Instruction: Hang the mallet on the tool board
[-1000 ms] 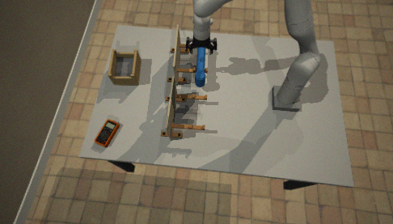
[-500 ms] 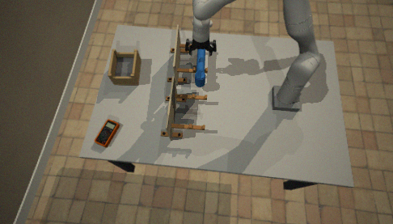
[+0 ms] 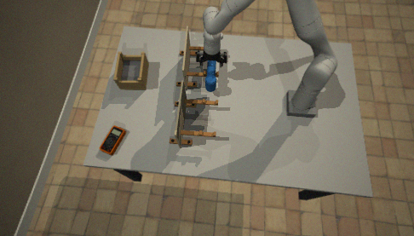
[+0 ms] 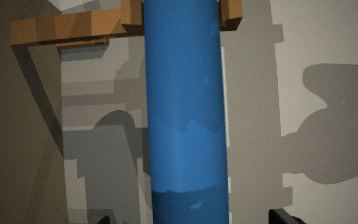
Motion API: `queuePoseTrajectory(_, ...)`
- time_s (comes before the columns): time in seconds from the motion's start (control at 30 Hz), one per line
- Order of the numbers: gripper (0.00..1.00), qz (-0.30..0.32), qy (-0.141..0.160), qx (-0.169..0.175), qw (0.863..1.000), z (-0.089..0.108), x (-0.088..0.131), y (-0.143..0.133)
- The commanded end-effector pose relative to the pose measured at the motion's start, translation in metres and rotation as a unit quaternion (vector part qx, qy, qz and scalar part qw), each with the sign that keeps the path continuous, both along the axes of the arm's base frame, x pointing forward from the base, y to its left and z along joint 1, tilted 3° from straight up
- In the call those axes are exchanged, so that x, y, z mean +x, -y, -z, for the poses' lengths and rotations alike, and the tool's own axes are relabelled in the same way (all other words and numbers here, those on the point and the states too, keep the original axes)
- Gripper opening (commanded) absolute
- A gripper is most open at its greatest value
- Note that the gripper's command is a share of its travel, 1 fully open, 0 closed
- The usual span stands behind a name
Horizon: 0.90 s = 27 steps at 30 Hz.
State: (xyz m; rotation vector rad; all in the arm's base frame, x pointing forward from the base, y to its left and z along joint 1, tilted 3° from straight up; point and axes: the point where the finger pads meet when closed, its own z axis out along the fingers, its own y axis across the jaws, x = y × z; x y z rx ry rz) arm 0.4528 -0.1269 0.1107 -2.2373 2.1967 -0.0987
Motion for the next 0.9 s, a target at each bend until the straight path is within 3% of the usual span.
queuePoseTrajectory(0.0, 1.0, -0.002, -0.004, 0.001, 1.0, 0.0171, -0.0006, -0.0026)
queuePoseTrajectory(0.47, 1.0, -0.002, -0.001, 0.0, 1.0, 0.0156, 0.0011, -0.0019)
queuePoseTrajectory(0.5, 0.1, -0.002, -0.001, 0.0, 1.0, 0.0156, 0.0011, -0.0019)
queuePoseTrajectory(0.87, 0.1, -0.002, -0.001, 0.0, 1.0, 0.0156, 0.0011, -0.0019)
